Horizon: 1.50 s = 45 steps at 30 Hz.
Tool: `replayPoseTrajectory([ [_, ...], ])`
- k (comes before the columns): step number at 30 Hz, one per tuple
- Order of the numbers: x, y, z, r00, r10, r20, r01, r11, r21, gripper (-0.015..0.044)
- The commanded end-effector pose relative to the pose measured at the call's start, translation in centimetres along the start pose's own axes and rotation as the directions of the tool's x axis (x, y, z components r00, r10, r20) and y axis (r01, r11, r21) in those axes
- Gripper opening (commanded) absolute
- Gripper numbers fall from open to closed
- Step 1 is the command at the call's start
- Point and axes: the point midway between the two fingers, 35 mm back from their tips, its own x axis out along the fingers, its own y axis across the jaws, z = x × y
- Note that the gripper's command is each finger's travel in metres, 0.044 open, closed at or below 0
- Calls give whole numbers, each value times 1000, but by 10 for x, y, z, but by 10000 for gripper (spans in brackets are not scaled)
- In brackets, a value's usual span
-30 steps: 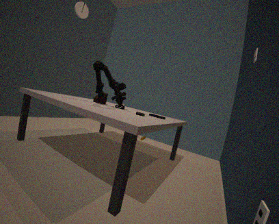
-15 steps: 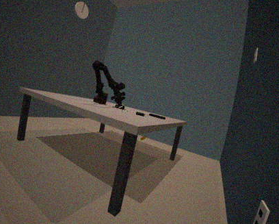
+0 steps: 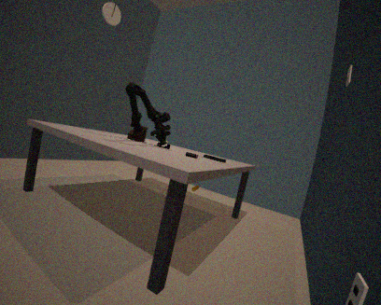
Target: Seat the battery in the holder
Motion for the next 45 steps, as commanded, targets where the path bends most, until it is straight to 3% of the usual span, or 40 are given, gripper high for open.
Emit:
replayPoseTrajectory([
  [1,1,0,-5,1000,3,-25,-3,1000,-5,77],
  [45,14,4,2,965,21,-263,-17,1000,19,77],
])
